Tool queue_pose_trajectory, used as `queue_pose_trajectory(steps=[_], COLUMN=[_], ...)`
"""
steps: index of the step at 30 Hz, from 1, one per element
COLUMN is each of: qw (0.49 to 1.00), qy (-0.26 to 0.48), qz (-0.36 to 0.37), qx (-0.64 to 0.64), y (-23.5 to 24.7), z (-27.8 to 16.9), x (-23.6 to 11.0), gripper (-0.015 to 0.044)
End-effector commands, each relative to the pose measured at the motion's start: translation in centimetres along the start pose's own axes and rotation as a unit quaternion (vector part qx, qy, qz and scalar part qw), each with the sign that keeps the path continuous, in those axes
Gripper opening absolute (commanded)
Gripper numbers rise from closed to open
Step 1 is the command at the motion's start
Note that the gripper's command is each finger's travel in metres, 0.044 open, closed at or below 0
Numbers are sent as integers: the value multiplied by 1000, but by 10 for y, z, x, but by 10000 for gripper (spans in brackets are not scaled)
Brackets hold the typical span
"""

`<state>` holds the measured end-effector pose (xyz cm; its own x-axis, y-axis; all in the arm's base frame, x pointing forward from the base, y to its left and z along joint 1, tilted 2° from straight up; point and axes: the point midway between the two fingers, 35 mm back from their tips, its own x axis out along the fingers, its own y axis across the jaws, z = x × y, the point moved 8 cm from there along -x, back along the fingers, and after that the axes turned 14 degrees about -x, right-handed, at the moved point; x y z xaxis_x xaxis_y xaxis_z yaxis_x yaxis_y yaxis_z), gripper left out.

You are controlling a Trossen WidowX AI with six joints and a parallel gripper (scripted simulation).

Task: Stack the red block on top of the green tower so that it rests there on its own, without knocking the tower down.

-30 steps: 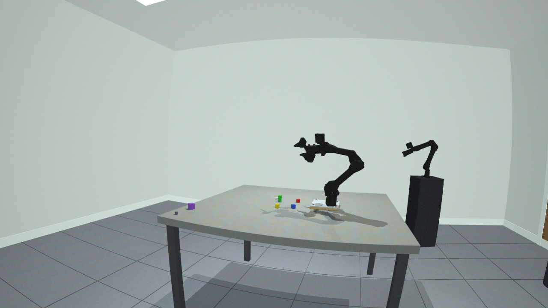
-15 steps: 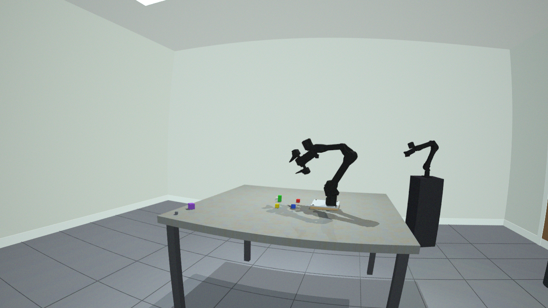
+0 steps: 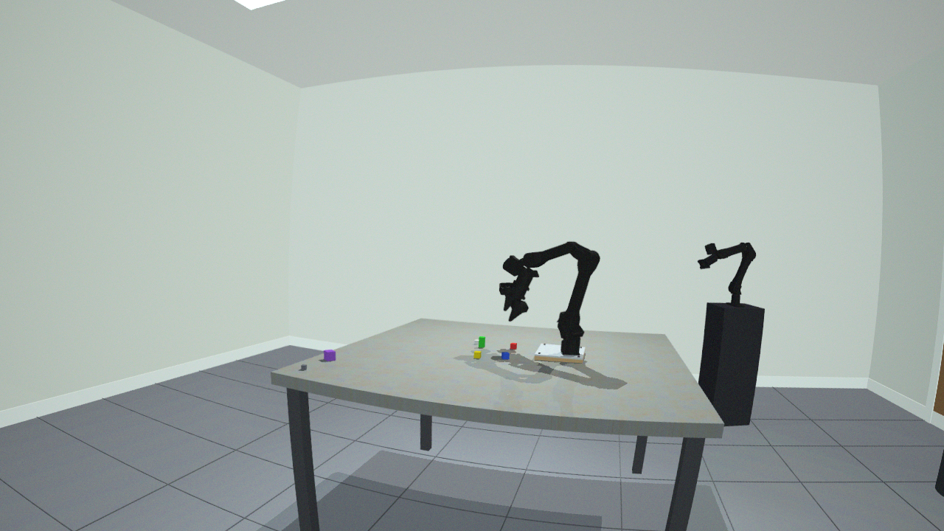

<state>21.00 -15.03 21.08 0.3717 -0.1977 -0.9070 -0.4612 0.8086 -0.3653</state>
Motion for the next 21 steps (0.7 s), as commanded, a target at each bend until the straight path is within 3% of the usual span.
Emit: queue_pose_trajectory(steps=[1, 10, 21], qw=[992, 934, 933], qy=[39, 149, 152], qz=[59, 152, 153], qx=[102, 285, 289], y=[5, 17, 17], z=[0, -1, -2], x=[15, 42, 48], gripper=[440, 440, 440])
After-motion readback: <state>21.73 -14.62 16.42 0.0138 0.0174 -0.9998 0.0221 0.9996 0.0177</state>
